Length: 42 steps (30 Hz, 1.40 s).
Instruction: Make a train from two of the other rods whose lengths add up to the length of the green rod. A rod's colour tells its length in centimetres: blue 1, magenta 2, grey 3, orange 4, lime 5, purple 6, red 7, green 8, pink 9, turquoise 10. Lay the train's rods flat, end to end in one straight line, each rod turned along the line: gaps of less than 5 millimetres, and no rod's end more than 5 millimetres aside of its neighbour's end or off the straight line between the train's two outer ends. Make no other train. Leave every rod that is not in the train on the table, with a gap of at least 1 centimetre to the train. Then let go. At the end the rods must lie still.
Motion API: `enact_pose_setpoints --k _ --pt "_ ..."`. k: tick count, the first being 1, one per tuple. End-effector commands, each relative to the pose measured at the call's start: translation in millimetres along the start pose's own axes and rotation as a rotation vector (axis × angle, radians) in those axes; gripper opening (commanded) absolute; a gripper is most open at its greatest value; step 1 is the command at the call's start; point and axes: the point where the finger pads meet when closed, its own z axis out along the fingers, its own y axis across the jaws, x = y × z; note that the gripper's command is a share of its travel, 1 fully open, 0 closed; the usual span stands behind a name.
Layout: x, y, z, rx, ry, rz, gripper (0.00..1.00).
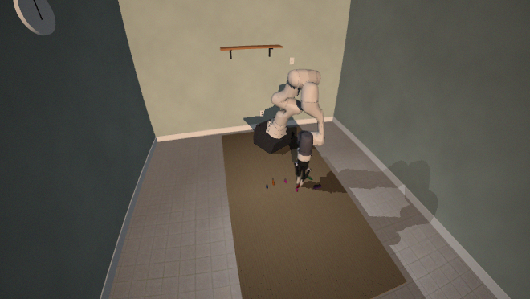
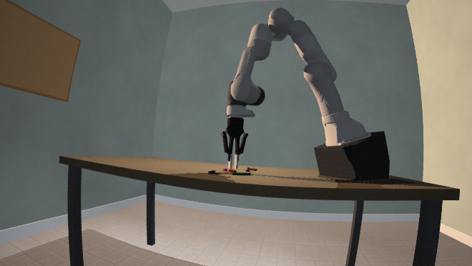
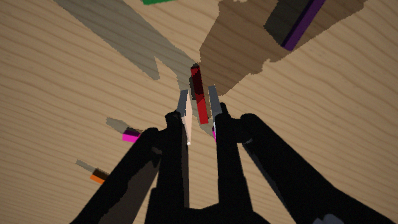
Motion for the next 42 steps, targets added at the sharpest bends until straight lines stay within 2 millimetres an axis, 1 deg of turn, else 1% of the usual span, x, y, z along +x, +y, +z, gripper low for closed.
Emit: enact_pose_setpoints --k 1,30,42 --pt "-0.8 -0.2 -0.6 -0.002 -0.003 -0.002 0.15" --pt "-0.8 -0.2 -0.3 -0.002 -0.003 -0.002 0.15" --pt "-0.8 -0.2 6.8 -0.002 -0.003 -0.002 0.15"
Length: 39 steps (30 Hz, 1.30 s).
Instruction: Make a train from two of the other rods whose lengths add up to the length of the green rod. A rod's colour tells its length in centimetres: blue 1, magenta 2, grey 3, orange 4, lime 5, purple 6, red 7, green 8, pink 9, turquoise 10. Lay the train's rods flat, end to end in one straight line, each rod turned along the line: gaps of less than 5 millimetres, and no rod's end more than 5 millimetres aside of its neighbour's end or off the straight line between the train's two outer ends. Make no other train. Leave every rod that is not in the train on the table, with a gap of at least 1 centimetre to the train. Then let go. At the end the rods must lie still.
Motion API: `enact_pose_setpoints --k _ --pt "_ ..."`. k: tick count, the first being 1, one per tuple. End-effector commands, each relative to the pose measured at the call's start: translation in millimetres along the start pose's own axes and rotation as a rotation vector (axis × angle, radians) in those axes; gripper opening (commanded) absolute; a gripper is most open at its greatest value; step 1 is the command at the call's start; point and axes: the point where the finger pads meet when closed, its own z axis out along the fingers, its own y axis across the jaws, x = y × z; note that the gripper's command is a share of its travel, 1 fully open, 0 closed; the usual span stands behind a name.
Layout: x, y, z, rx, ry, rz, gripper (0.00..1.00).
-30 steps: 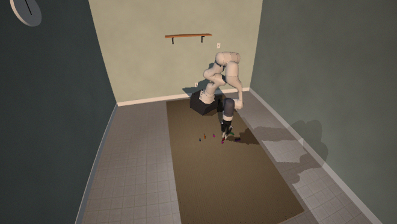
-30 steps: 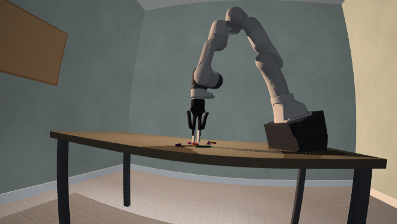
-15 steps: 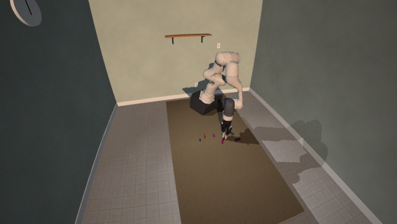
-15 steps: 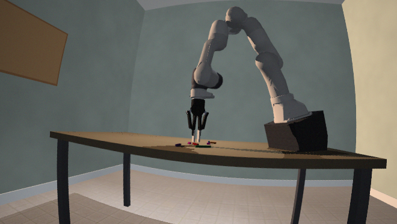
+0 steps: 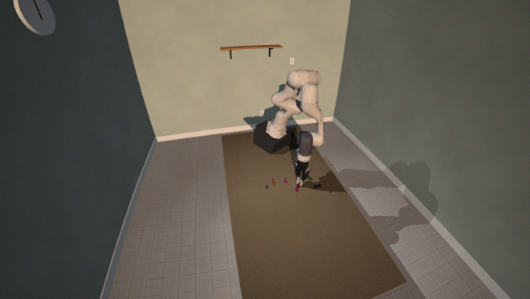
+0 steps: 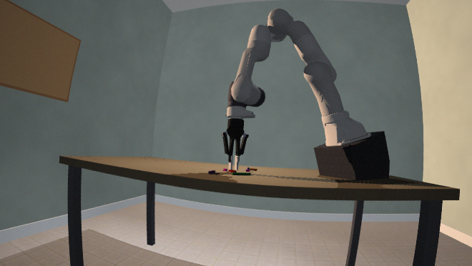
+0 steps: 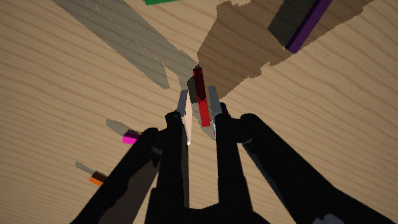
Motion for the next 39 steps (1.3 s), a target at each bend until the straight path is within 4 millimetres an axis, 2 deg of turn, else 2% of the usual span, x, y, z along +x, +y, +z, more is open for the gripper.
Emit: enact_pose_setpoints --k 1,10,39 --pt "-2.0 1.9 2.7 -0.003 -0.007 0.005 0.15" --pt "-2.0 1.9 10.2 -0.003 -0.007 0.005 0.15" --pt "-2.0 1.9 11.2 -0.003 -0.007 0.005 0.15"
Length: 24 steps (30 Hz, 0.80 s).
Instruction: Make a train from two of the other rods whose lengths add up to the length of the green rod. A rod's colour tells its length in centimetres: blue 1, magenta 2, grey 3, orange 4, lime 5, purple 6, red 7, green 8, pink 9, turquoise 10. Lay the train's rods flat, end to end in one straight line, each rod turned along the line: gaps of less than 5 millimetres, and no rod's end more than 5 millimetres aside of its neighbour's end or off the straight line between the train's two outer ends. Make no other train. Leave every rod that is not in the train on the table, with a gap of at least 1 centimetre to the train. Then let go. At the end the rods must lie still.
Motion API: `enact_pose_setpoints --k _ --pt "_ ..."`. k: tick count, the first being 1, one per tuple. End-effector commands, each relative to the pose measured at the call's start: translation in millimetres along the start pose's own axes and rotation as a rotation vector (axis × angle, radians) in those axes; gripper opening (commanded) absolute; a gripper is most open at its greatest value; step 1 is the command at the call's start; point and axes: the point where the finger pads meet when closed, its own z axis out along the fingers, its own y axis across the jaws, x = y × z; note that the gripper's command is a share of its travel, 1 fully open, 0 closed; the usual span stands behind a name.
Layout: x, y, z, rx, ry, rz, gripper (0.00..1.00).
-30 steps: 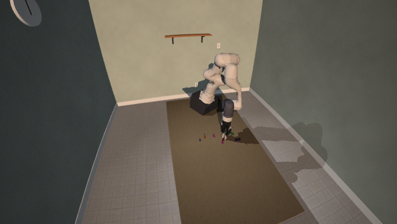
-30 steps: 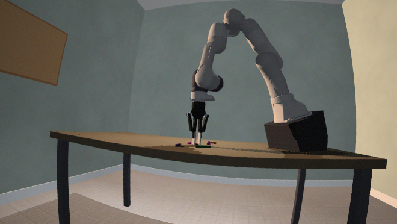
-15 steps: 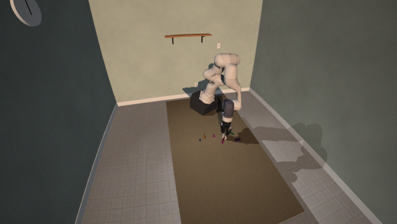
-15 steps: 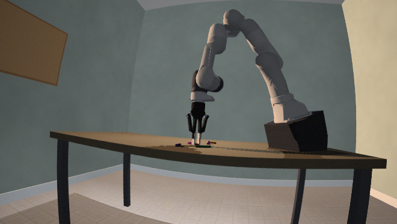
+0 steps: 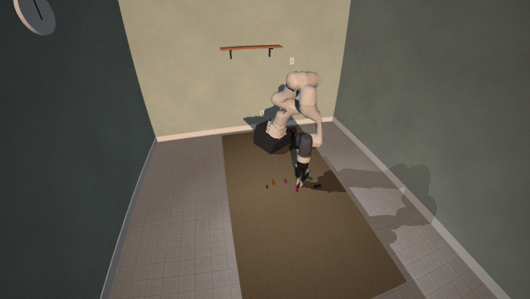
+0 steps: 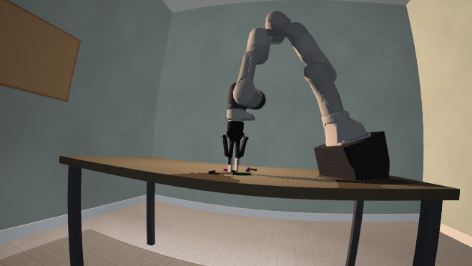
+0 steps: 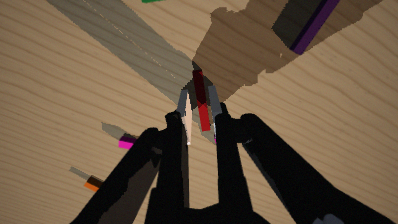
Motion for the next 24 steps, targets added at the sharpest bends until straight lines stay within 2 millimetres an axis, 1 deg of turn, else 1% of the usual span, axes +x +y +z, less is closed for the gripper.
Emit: enact_pose_setpoints --k 1,13,14,24 --pt "-1.2 1.7 -0.1 -0.003 -0.004 0.009 0.15" --pt "-1.2 1.7 -0.1 -0.003 -0.004 0.009 0.15" --pt "-1.2 1.7 -0.1 -0.003 -0.004 0.009 0.03" --pt "-1.2 1.7 -0.1 -0.003 -0.004 0.009 0.03"
